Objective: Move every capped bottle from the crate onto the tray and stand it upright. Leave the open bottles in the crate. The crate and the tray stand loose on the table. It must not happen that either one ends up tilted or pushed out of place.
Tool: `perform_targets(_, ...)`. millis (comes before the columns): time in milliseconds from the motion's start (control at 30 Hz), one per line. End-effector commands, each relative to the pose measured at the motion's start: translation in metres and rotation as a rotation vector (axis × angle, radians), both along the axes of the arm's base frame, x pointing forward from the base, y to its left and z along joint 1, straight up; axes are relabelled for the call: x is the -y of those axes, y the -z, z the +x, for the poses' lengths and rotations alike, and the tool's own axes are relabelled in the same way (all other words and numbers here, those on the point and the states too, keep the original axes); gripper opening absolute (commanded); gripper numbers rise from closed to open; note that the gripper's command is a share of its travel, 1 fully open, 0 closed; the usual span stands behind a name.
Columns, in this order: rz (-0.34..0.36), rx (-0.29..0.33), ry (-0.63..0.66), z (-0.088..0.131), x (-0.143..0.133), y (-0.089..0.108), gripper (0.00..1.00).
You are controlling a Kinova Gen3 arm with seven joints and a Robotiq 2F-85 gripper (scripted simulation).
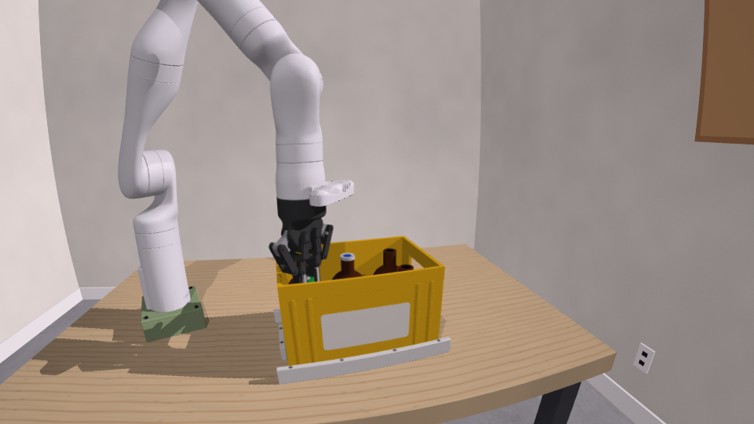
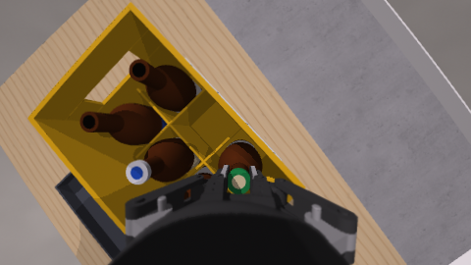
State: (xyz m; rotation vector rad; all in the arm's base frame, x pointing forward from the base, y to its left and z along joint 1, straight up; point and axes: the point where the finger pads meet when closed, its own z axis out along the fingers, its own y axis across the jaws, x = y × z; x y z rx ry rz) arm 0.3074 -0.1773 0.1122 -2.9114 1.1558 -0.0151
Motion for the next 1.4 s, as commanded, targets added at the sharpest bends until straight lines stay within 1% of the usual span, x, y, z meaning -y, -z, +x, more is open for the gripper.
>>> perform_targets(0, -0.001, 0.001, 0.0, 0.0, 0.0, 0.0, 0.0)
perform_targets(700, -0.001, 0.001, 0.0, 0.0, 0.0, 0.0, 0.0)
perform_targets(1200, -0.003, -0.003, 0.002, 0.0, 0.0, -0.05, 0.0)
perform_targets(1267, -0.003, -0.003, 0.002, 0.0, 0.0, -0.05, 0.0)
perform_targets(1300, -0.001, -0.01, 0.003, -0.001, -0.001, -0.047, 0.0)
perform_targets(1367, -0.001, -0.009, 0.003, -0.001, 0.0, -0.053, 0.0)
